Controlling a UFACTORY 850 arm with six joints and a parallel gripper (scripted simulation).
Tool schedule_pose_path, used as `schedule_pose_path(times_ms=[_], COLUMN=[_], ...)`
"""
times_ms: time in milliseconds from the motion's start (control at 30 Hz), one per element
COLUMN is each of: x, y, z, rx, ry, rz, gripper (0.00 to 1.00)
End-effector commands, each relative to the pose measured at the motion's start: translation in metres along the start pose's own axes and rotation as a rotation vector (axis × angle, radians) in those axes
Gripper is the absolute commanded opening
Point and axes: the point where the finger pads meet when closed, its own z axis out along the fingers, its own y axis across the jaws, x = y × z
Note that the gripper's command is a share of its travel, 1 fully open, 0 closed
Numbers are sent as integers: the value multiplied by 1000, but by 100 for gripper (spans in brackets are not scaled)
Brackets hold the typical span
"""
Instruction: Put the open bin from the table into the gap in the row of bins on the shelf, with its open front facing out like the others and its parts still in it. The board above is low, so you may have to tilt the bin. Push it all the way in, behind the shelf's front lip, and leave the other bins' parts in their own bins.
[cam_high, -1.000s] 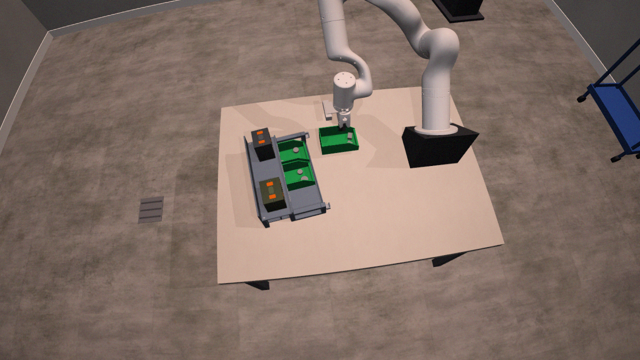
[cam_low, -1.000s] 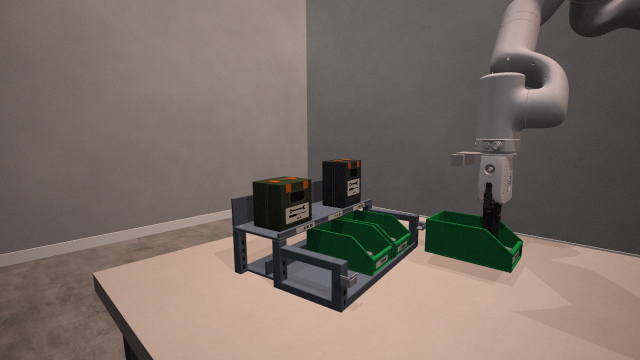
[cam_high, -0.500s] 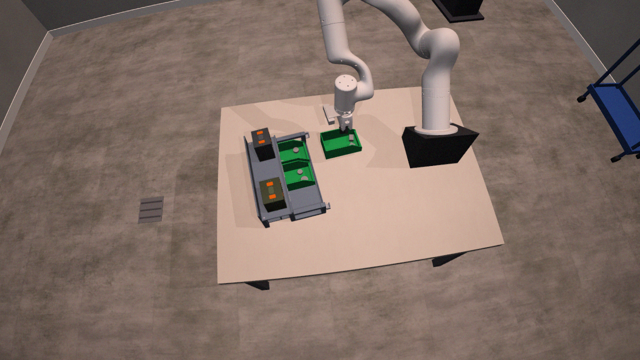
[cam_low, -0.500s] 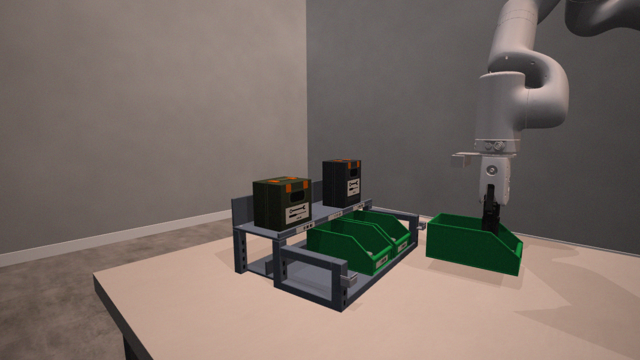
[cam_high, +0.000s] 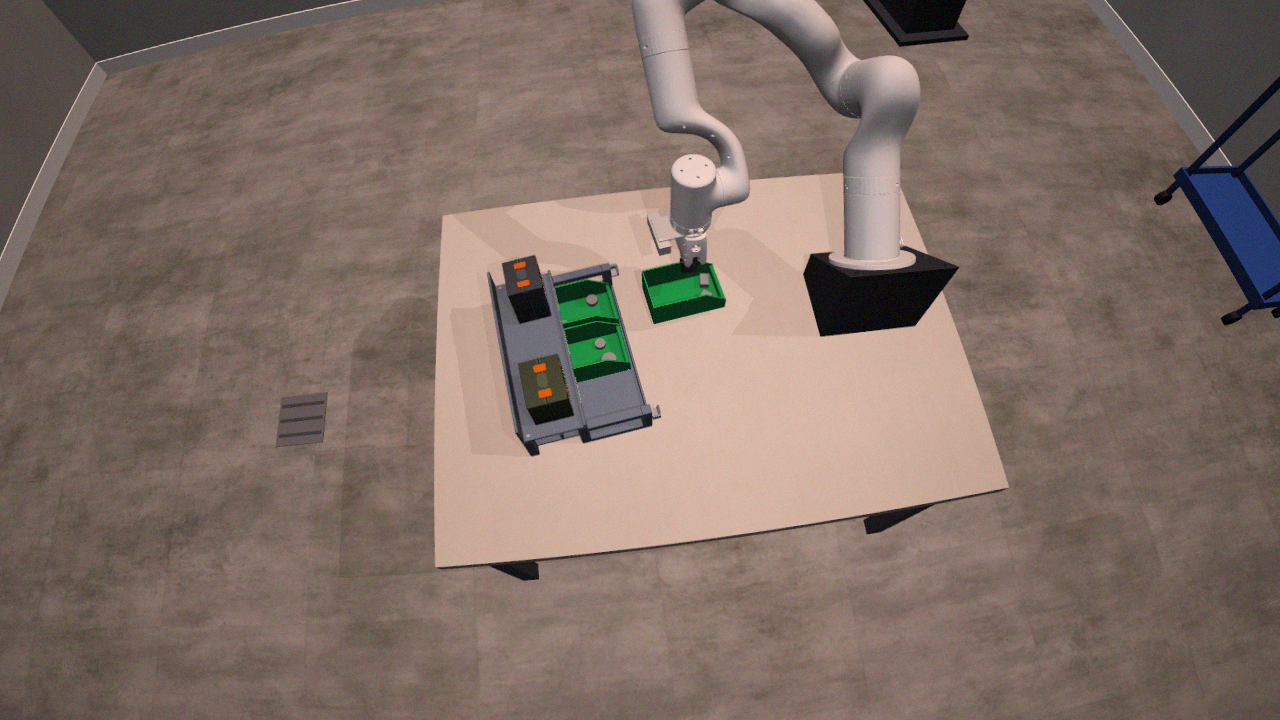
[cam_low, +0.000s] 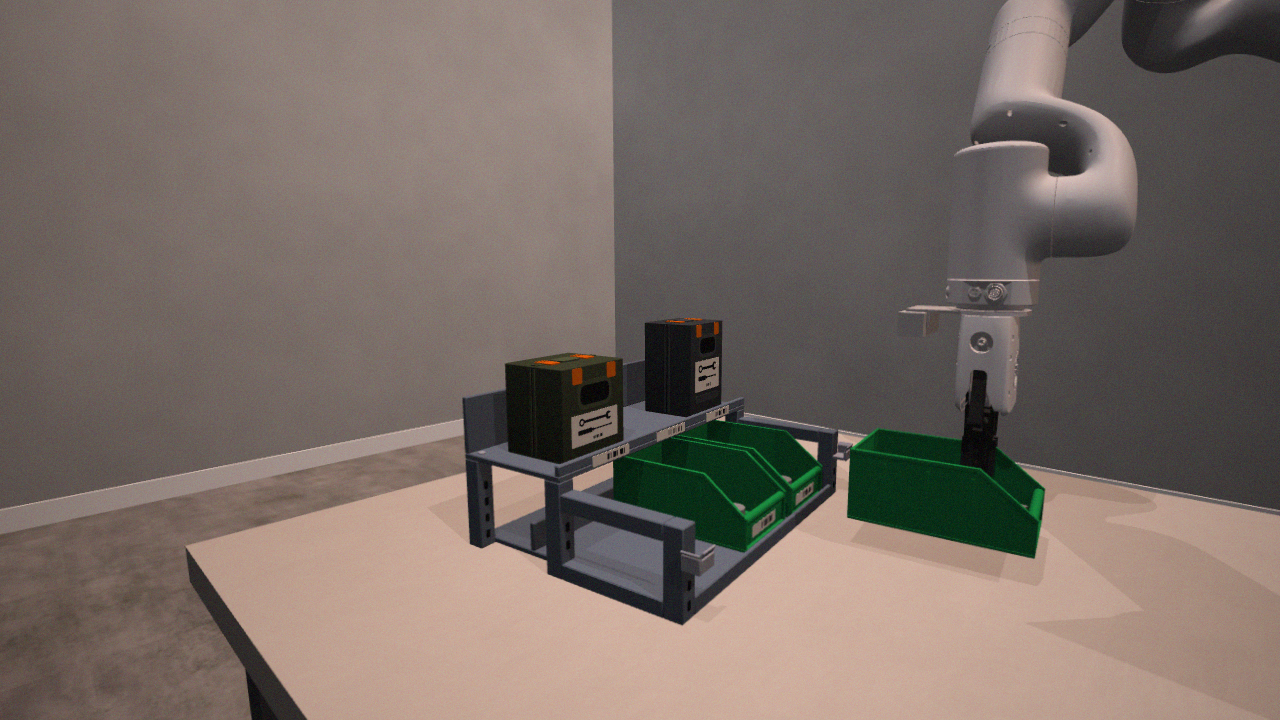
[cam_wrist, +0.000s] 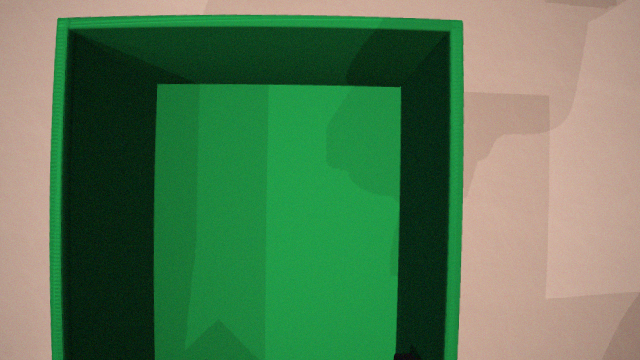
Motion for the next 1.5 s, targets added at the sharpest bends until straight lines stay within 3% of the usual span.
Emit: schedule_pose_path(times_ms=[0,1467], x=[1,2], y=[-1,-34], z=[0,0], rx=[0,0], ry=[1,1], rz=[1,1], gripper=[0,0])
